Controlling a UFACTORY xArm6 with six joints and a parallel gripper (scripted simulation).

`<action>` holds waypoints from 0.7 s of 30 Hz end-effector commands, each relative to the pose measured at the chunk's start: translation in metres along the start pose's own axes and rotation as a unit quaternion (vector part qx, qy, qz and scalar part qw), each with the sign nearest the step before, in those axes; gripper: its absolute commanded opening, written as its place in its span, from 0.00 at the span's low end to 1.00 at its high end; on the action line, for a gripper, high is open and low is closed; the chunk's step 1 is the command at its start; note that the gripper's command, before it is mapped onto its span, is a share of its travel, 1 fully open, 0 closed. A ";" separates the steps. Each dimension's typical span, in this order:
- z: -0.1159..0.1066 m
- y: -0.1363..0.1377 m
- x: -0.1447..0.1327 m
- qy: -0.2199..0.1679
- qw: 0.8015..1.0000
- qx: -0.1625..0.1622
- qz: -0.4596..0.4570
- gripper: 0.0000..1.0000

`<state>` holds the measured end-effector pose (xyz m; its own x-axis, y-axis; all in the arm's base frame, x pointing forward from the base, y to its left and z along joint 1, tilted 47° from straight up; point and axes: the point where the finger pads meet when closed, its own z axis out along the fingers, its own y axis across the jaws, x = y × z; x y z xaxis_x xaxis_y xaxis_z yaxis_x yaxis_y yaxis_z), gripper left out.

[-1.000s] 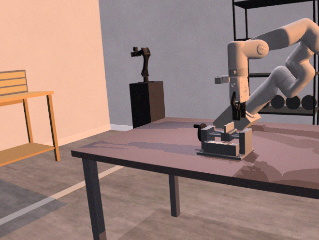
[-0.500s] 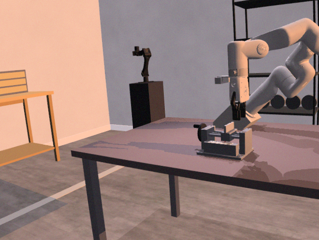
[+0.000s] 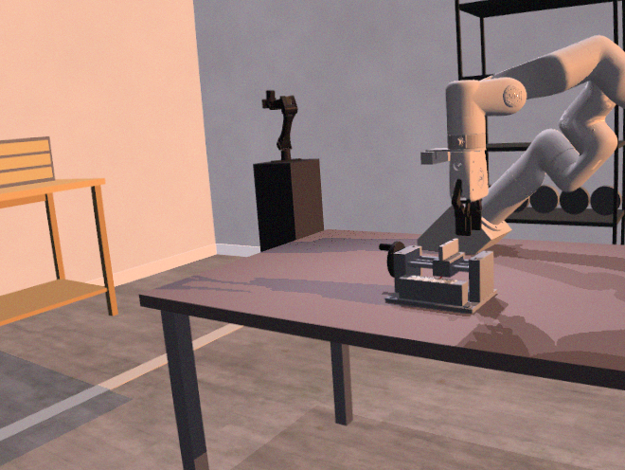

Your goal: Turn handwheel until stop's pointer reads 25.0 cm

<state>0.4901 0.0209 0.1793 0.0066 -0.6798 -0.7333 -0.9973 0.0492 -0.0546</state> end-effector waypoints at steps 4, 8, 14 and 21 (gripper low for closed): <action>-0.001 -0.001 0.000 0.001 1.000 0.002 -0.001 0.57; -0.001 -0.001 0.000 0.001 1.000 0.002 -0.001 0.57; -0.001 -0.001 0.001 0.001 1.000 0.002 -0.001 0.57; -0.001 0.004 0.023 0.001 1.000 0.002 -0.001 0.57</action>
<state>0.4880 0.0143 0.1718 0.0062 -0.6798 -0.7333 -0.9973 0.0494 -0.0543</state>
